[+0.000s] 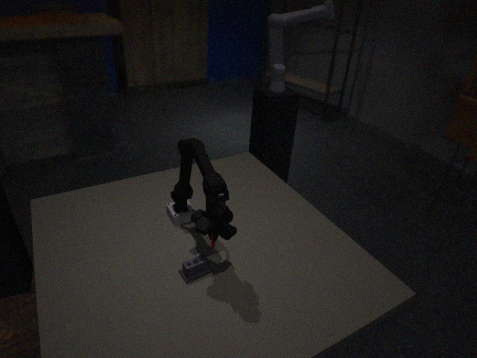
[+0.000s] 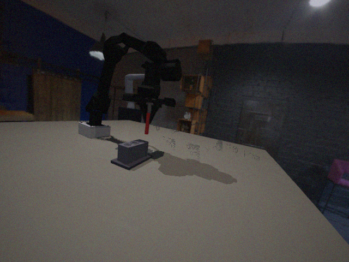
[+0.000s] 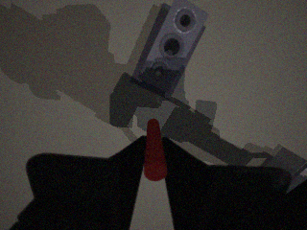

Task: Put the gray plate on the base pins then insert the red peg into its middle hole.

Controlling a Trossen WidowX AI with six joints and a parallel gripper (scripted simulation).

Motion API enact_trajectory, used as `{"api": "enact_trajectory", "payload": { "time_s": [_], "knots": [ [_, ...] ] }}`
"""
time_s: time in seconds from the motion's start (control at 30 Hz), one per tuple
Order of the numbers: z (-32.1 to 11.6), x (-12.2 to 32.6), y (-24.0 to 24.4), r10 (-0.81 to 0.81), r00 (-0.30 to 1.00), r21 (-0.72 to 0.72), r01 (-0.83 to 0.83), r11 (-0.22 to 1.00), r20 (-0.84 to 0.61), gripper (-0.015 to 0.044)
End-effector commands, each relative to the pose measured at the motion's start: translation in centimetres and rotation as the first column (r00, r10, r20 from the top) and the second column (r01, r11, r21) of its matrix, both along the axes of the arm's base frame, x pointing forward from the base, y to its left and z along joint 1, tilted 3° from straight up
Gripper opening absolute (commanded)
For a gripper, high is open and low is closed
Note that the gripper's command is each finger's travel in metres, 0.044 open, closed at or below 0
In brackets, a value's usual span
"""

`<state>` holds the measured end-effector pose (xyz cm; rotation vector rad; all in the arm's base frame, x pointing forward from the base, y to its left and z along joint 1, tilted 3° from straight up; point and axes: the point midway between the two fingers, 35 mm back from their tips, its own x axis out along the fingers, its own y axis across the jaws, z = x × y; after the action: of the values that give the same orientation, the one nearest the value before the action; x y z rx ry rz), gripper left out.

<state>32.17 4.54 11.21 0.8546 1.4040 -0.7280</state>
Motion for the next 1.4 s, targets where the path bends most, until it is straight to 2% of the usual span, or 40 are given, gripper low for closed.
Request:
{"api": "enact_trajectory", "payload": {
  "time_s": [0.0, 0.8, 1.37],
  "knots": [
    [0.2, 0.9, -1.1, 0.007, 1.0, 0.001, -0.007, 1.0, 0.005, 0.0],
    [-0.1, 3.6, -7.9, 0.023, 1.0, -0.012, -0.023, 1.0, 0.0, 0.0],
    [-0.1, 3.6, -8.1, 0.024, 1.0, -0.013, -0.024, 1.0, 0.0, 0.0]
  ]
}}
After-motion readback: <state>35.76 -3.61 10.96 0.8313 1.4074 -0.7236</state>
